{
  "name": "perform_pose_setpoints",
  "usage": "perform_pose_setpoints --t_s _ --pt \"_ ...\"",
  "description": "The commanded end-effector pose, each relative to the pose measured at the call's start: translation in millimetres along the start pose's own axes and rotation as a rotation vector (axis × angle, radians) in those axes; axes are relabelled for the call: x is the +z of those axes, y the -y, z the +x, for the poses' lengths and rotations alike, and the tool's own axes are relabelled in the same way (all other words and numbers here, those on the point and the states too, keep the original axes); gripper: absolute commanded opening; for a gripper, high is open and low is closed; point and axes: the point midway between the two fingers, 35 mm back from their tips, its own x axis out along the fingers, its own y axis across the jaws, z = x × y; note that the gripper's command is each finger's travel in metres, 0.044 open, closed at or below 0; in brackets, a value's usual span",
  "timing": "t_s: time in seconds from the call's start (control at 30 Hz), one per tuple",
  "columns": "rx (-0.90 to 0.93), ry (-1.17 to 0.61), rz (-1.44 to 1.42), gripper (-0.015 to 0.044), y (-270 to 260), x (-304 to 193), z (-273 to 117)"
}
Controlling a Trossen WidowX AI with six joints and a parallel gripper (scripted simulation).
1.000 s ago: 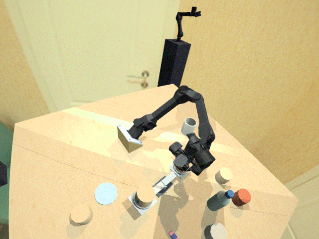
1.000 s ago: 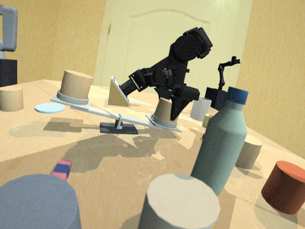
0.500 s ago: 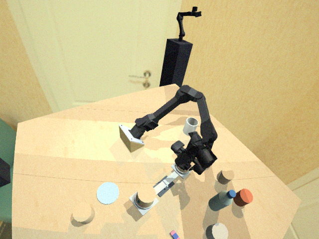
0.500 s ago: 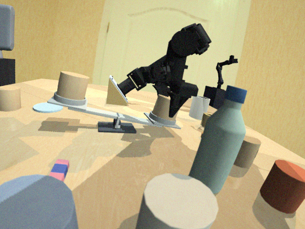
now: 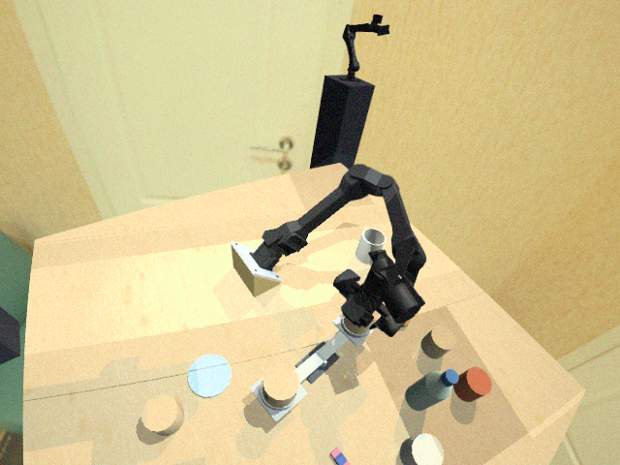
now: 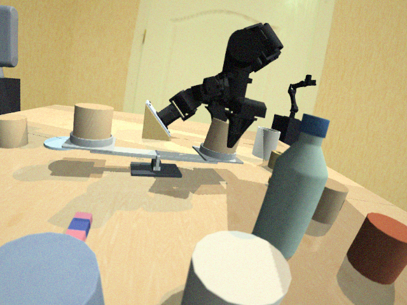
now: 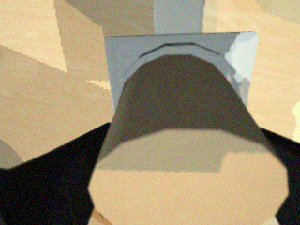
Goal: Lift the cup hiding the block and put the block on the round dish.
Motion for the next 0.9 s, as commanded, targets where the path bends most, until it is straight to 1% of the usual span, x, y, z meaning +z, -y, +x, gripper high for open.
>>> perform_pose_setpoints --t_s 0.0,0.87 --pt "0.019 0.01 -0.012 0.0 -4 0 -9" --pt "0.059 0.031 -0.008 0.0 -5 1 -43"
